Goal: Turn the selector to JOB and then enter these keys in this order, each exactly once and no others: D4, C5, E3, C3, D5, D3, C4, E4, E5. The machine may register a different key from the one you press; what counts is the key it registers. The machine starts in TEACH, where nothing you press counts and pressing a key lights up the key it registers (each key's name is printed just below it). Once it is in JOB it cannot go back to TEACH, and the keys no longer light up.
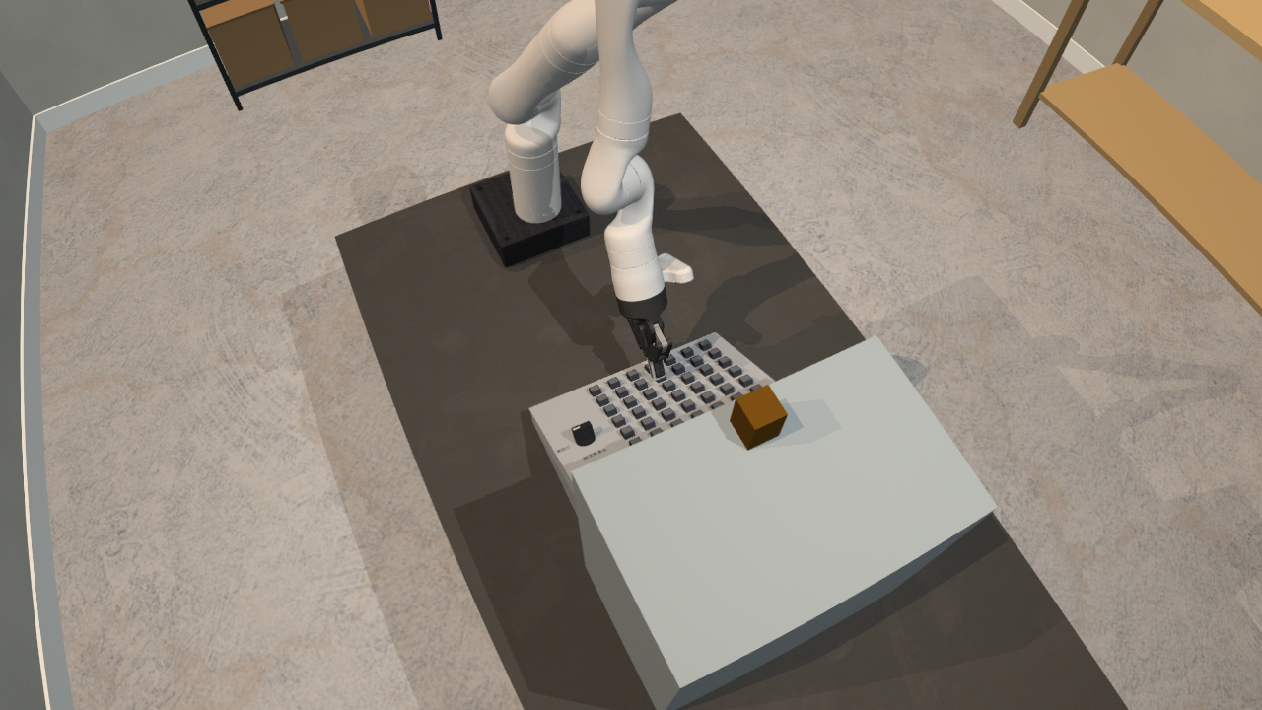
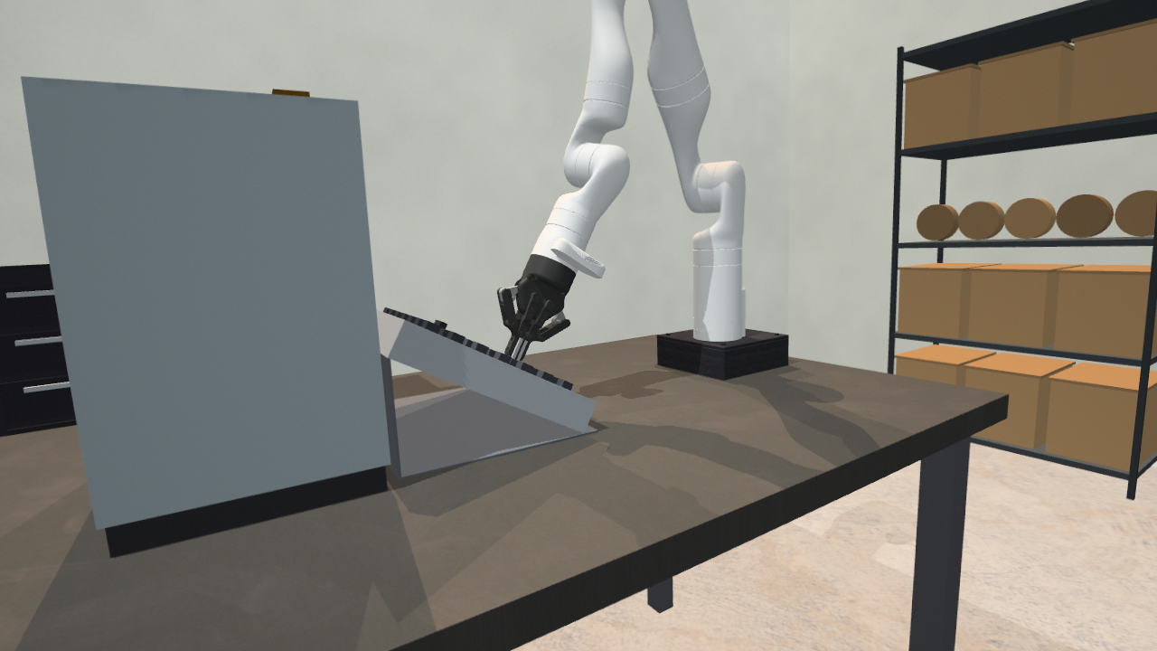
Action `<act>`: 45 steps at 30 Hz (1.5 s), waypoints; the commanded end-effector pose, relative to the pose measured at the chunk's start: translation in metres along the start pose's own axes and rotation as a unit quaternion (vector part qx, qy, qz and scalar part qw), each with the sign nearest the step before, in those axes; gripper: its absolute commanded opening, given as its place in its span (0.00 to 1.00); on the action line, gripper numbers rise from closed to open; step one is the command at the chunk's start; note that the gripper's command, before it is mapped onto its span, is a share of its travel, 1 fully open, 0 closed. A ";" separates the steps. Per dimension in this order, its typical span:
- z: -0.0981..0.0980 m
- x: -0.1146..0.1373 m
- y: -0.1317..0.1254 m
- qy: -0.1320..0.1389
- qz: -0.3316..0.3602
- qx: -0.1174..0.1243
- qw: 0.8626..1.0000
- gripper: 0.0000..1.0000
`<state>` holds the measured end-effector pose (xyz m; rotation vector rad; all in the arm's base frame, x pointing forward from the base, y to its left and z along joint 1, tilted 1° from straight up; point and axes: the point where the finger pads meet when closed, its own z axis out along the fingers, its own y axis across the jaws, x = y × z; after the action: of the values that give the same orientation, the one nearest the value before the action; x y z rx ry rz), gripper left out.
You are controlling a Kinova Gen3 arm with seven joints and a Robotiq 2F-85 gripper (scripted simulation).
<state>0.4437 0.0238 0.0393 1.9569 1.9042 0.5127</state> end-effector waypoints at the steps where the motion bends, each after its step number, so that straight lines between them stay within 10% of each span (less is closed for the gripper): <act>1: 0.001 0.002 0.002 0.003 0.000 -0.002 1.000 0.10; 45: -0.030 0.002 0.002 0.003 0.000 -0.002 1.000 0.10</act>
<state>0.4321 0.0266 0.0629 1.9648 1.8999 0.5247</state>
